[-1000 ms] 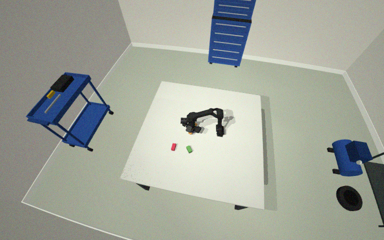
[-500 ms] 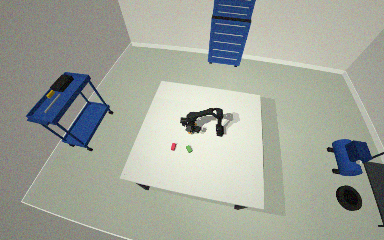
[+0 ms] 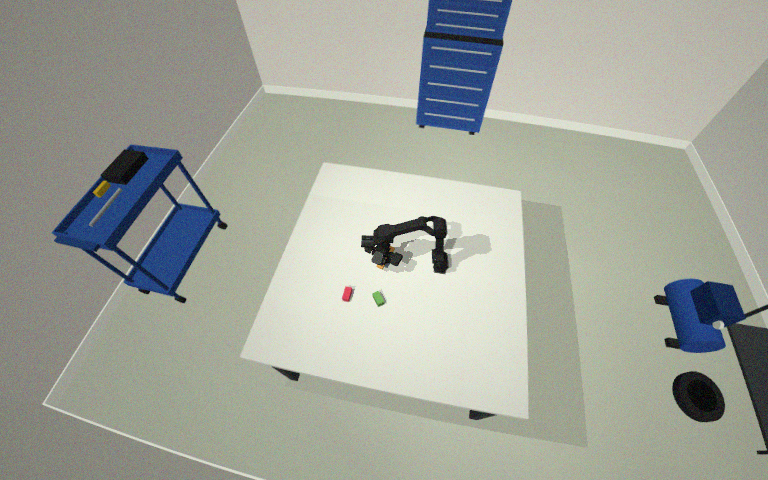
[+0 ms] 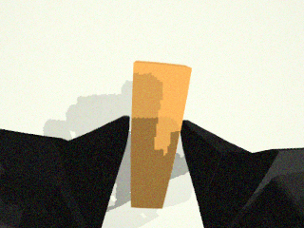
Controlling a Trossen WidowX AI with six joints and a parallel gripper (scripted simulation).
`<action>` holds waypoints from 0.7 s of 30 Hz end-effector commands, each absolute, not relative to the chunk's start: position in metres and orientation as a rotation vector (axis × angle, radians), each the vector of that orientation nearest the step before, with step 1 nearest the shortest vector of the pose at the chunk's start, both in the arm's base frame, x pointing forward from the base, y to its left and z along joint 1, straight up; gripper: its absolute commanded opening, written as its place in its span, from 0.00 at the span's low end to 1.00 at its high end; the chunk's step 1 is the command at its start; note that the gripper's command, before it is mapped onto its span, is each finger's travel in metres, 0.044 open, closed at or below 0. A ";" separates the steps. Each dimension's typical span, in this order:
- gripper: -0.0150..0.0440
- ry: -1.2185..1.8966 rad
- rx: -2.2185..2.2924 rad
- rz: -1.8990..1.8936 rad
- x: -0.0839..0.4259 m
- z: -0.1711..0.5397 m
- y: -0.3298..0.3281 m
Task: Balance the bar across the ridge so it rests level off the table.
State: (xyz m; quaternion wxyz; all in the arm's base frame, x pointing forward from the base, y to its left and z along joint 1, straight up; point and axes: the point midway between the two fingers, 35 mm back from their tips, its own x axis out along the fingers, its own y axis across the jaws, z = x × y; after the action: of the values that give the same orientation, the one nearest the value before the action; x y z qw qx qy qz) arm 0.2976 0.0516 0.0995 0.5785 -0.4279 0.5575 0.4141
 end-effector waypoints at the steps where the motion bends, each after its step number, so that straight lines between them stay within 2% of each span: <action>1: 0.66 1.304 -1.001 0.968 0.298 0.100 0.052; 9: 1.00 1.304 -1.001 0.968 0.298 0.100 0.052; 13: 1.00 1.304 -1.001 0.968 0.299 0.108 0.052; 21: 1.00 1.304 -1.000 0.969 0.295 0.197 0.051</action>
State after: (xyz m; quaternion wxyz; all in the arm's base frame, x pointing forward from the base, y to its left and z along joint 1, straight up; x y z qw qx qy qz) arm 0.3006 0.0522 0.1621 0.5776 -0.4276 0.5581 0.4148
